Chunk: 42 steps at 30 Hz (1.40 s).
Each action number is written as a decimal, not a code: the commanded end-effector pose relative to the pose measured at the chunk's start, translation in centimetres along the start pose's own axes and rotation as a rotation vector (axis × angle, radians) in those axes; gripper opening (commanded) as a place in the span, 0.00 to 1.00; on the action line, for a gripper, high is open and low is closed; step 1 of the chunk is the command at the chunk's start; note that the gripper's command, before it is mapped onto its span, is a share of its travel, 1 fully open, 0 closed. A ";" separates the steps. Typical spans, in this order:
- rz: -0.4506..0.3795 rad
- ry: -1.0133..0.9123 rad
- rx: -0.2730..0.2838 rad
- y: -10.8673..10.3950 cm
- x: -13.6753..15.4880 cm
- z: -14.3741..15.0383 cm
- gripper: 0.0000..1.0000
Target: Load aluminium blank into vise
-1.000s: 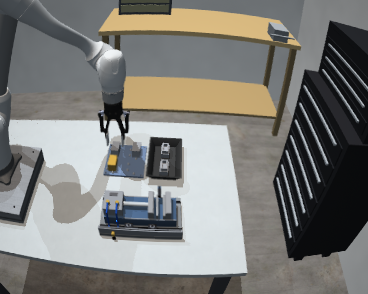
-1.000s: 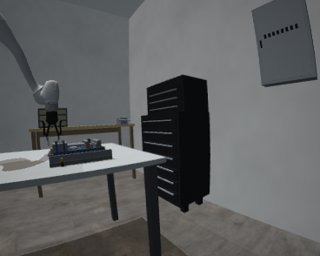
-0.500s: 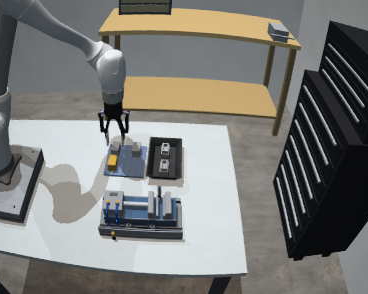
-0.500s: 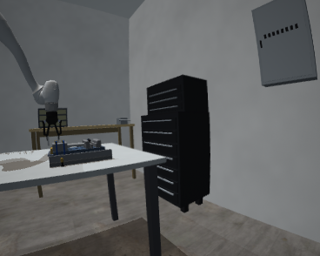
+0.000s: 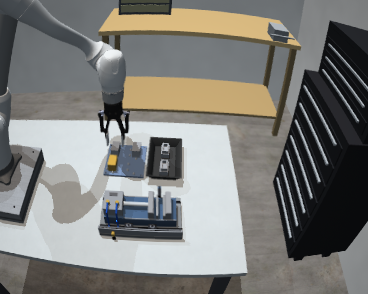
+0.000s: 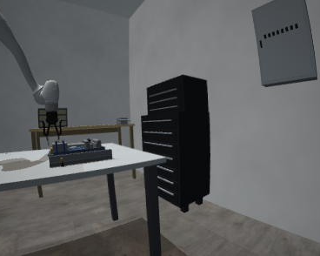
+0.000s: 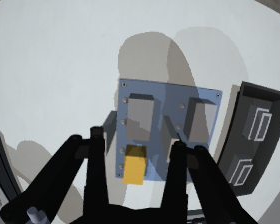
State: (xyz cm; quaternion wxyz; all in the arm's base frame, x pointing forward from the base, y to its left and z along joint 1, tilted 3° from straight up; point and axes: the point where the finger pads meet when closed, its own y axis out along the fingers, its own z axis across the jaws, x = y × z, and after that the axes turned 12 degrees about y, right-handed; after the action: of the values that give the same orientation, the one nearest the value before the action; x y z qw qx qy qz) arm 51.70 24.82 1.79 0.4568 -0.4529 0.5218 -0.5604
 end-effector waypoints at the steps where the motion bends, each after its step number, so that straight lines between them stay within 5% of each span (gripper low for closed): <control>1: 0.000 0.000 0.000 0.0 0.0 0.0 0.40; 42: 0.000 0.000 0.000 1.2 0.0 0.0 0.40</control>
State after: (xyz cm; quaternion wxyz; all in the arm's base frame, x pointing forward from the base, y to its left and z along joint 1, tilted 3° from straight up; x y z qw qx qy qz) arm 51.74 24.78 0.64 0.4568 -0.4529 0.5218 -0.5604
